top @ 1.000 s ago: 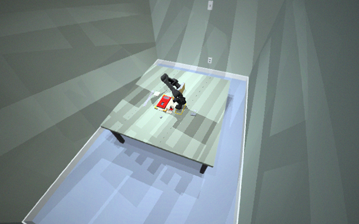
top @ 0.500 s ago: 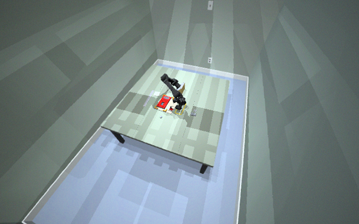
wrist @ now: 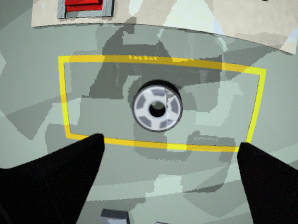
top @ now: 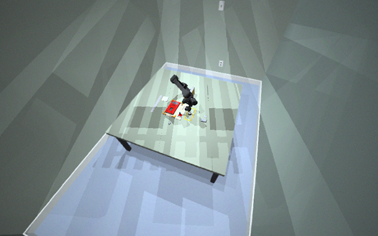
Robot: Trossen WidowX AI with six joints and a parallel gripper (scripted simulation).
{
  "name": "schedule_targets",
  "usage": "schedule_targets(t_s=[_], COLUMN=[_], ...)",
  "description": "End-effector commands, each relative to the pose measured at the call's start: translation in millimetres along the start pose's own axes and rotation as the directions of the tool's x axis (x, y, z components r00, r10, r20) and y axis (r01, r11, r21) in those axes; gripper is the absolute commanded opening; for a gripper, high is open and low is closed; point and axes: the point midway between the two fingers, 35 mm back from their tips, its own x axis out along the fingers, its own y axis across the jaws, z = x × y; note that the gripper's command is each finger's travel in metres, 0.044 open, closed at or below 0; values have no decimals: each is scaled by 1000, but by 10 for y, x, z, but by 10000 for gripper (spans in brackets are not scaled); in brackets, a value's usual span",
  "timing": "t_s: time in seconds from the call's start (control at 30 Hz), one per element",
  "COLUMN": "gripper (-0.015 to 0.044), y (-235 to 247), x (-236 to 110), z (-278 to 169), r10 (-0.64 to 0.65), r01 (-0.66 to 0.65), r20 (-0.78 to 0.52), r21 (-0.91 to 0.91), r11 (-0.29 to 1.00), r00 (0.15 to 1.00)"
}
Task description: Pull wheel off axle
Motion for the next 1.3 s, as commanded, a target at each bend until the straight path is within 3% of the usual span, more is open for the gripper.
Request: schedule_targets(t_s=[0.0,0.23,1.27], gripper=[440,440,440], y=[-247,-712,-712], x=[-198,-446,-446], z=[95,310,310], r10=[-1,-9,-9], r01=[1,9,9], r20=[-7,-5,-5], r21=[-1,3,3], r11=[1000,1000,1000], r00=[1000,1000,1000])
